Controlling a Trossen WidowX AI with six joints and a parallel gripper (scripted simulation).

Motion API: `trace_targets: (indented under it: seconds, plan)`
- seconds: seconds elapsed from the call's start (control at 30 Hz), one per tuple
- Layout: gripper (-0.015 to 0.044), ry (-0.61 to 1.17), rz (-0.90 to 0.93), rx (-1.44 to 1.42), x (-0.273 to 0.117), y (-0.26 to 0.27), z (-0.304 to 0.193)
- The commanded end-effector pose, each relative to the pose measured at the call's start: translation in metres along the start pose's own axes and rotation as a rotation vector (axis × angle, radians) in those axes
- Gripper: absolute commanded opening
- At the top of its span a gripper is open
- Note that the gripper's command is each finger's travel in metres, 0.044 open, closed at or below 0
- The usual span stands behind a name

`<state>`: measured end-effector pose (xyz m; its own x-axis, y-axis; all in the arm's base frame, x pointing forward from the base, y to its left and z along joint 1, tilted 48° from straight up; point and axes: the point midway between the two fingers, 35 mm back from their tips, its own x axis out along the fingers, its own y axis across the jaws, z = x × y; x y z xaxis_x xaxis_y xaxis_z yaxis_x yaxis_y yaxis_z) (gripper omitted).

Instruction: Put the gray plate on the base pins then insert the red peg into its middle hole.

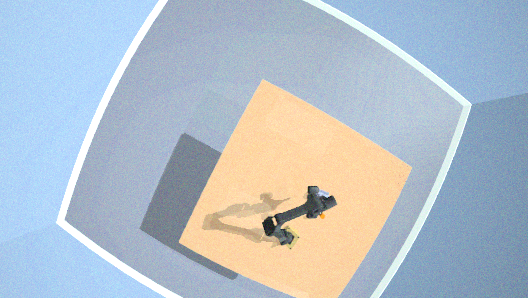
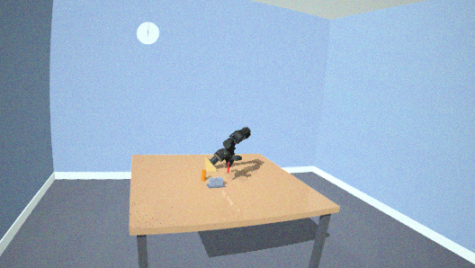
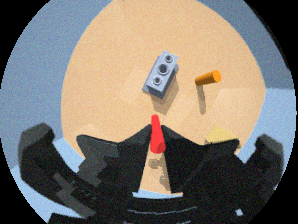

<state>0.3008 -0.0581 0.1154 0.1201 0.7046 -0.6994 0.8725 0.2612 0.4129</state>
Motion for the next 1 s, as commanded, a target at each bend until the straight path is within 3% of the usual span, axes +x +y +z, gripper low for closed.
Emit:
trace_targets:
  seconds: [0.0, 0.97]
  plan:
    - [0.0, 0.004, -0.006, -0.001, 0.0, 0.0, 0.014]
    - [0.0, 0.046, -0.022, 0.009, 0.015, -0.013, 0.102]
